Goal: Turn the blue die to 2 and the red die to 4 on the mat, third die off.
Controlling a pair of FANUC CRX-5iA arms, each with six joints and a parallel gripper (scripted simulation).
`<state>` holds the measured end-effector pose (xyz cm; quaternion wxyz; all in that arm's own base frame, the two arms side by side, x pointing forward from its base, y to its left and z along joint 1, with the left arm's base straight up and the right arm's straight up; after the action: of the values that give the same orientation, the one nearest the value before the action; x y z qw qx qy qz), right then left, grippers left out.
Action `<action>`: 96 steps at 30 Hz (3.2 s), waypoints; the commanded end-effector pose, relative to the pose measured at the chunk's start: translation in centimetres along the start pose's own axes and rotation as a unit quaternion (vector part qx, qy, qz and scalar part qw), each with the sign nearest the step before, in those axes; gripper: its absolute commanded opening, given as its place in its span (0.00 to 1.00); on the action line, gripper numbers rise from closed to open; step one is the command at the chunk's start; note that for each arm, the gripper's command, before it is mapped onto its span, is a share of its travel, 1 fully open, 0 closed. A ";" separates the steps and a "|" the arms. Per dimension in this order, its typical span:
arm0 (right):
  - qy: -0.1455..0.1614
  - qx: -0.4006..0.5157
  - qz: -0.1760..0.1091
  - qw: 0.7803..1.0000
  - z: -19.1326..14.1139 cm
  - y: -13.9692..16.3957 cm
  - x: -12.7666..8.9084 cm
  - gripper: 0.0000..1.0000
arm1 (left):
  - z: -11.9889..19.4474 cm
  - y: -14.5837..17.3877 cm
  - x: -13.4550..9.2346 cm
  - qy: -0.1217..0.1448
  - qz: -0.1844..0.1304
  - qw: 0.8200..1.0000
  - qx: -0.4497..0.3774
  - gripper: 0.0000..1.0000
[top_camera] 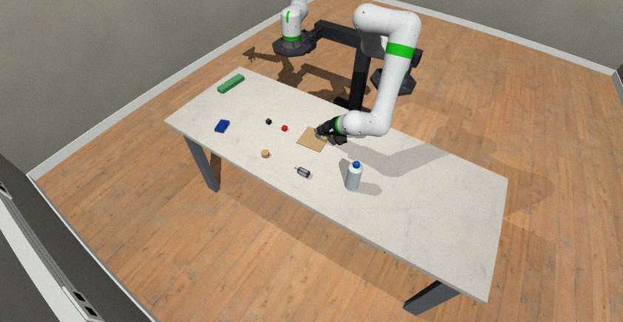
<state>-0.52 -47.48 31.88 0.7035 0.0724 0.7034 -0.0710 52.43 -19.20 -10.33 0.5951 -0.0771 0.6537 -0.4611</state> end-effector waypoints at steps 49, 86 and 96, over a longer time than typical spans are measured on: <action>0.000 0.000 -0.001 1.000 0.0 0.0 -0.1 1.00 | 0.3 -1.0 -1.1 -0.001 0.000 1.000 0.000 0.49; 0.000 0.000 -0.001 1.000 0.0 0.0 -0.1 1.00 | 1.0 -5.2 -4.8 0.012 0.041 0.999 -0.001 0.49; 0.000 0.000 -0.001 1.000 0.0 0.0 -0.1 1.00 | 1.2 -6.0 -4.9 0.024 0.129 0.991 0.000 0.49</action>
<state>-0.52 -47.48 31.88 0.7035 0.0724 0.7034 -0.0710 52.10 -20.01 -2.62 0.6324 0.0164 0.6717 -0.3856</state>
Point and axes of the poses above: on each arm, the point where the finger pads meet when closed, its own x axis out along the fingers, its own z axis across the jaws, y = z × x, the point moved 3 cm from there along -x, back along the fingers, and after that the axes turned 11 degrees about x, right-handed, at the moved point
